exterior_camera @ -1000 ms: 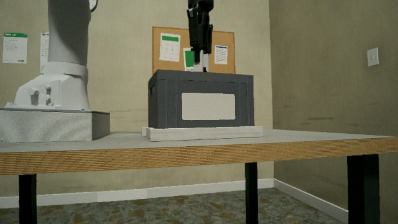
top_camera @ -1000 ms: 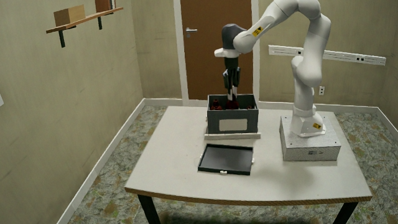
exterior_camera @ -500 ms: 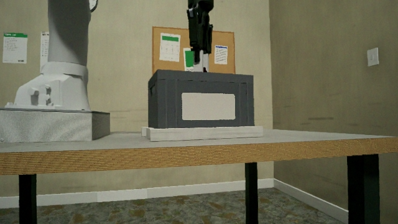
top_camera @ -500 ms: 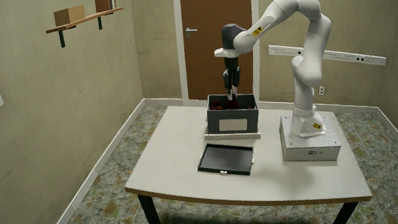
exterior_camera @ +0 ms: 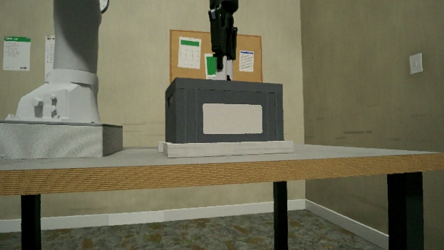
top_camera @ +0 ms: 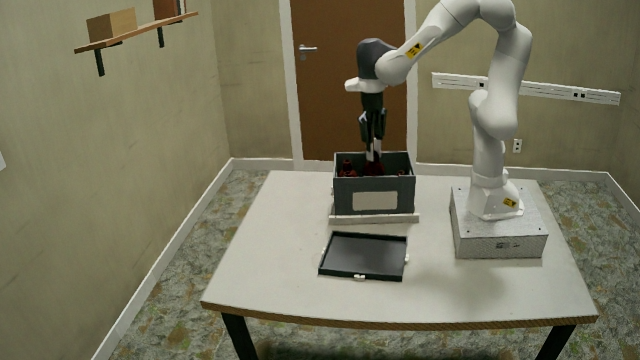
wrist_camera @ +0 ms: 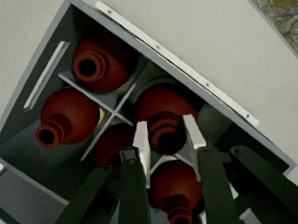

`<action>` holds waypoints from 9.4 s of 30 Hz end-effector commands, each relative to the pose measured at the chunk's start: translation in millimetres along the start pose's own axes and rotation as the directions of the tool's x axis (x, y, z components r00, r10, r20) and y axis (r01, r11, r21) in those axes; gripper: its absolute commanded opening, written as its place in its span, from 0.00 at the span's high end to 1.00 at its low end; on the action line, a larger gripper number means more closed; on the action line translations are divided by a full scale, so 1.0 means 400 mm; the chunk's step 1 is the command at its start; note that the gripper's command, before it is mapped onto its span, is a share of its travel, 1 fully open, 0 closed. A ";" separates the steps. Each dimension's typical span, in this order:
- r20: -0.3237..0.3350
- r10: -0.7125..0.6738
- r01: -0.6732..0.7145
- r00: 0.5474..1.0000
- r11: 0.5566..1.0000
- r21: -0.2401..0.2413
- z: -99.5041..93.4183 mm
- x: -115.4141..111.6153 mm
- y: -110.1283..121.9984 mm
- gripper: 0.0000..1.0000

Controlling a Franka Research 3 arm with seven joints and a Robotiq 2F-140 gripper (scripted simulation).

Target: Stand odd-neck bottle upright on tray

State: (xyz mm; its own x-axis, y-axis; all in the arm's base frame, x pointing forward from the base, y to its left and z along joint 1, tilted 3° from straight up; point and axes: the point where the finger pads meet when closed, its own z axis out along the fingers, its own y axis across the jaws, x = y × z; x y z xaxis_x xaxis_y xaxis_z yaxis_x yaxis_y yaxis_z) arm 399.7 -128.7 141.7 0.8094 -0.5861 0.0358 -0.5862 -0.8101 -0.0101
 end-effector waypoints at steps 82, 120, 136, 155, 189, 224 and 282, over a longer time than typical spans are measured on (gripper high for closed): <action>-0.007 0.002 -0.002 1.000 1.000 0.001 -0.109 0.017 -0.002 0.90; -0.007 0.002 -0.002 1.000 1.000 0.001 -0.121 0.018 -0.002 0.90; -0.007 0.002 -0.002 1.000 1.000 0.001 -0.121 0.018 -0.002 0.90; -0.007 0.002 -0.002 1.000 1.000 0.001 -0.121 0.018 -0.002 0.90; -0.007 0.002 -0.002 1.000 1.000 0.001 -0.169 0.017 -0.002 0.90; -0.007 0.002 -0.002 1.000 1.000 0.001 -0.221 0.016 -0.002 0.90; -0.007 0.002 -0.002 1.000 1.000 0.001 -0.229 0.016 -0.003 0.90</action>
State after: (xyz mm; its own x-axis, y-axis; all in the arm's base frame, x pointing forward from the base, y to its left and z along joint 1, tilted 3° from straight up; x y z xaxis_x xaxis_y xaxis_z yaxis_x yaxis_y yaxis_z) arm 399.9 -130.5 228.4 0.8105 -0.5847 0.0354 -0.5849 -0.8111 -0.0065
